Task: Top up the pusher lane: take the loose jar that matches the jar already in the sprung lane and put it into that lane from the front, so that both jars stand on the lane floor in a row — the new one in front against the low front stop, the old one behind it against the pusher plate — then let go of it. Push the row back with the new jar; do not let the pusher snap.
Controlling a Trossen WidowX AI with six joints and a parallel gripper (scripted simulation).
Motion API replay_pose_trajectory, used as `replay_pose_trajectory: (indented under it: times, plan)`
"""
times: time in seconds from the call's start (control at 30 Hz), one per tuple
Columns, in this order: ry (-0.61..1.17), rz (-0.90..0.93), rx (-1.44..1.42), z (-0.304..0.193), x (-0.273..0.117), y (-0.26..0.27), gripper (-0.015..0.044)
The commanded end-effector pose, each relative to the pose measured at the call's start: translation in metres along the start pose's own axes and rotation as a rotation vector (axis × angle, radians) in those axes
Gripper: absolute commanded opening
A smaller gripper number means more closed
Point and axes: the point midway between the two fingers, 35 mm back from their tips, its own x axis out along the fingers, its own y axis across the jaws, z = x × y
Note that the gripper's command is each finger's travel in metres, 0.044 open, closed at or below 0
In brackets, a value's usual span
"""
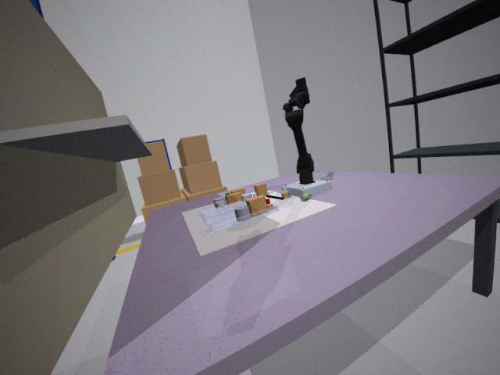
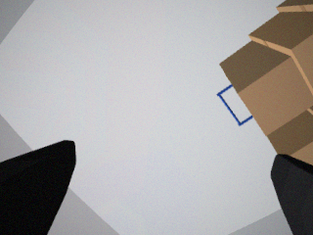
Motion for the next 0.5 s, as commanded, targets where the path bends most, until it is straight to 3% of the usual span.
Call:
replay_pose_trajectory:
  times: [0.0, 0.27, 0.47]
  plan:
    - [0.002, -0.005, -0.002, 0.0, 0.001, -0.002, 0.0426]
    - [0.109, -0.259, -0.132, -0.028, 0.045, -0.106, 0.044]
    - [0.217, -0.493, -0.293, -0.055, 0.052, -0.205, 0.044]
